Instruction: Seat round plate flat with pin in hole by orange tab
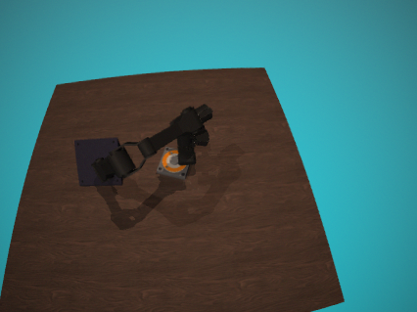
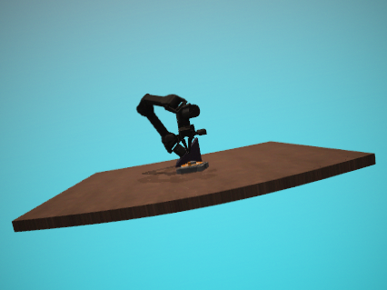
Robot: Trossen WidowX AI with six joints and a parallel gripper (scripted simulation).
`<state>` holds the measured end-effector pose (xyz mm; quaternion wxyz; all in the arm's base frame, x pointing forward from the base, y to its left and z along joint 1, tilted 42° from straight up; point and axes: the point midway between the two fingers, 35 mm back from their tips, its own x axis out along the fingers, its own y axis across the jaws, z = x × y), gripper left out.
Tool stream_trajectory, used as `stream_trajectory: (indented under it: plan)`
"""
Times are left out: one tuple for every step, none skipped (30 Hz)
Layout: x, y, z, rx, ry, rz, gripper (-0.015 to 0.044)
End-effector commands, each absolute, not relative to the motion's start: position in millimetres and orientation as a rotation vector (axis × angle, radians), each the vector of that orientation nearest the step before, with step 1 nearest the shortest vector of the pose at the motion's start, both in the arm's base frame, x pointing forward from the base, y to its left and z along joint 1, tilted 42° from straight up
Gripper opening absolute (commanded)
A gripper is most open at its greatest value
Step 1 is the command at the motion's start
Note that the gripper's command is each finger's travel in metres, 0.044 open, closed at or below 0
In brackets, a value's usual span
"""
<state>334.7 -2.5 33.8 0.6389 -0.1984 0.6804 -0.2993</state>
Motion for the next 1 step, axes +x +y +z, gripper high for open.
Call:
stream_trajectory:
  plan:
    - [334.4,-2.7,33.4,-0.456,1.554,-0.681,0.0]
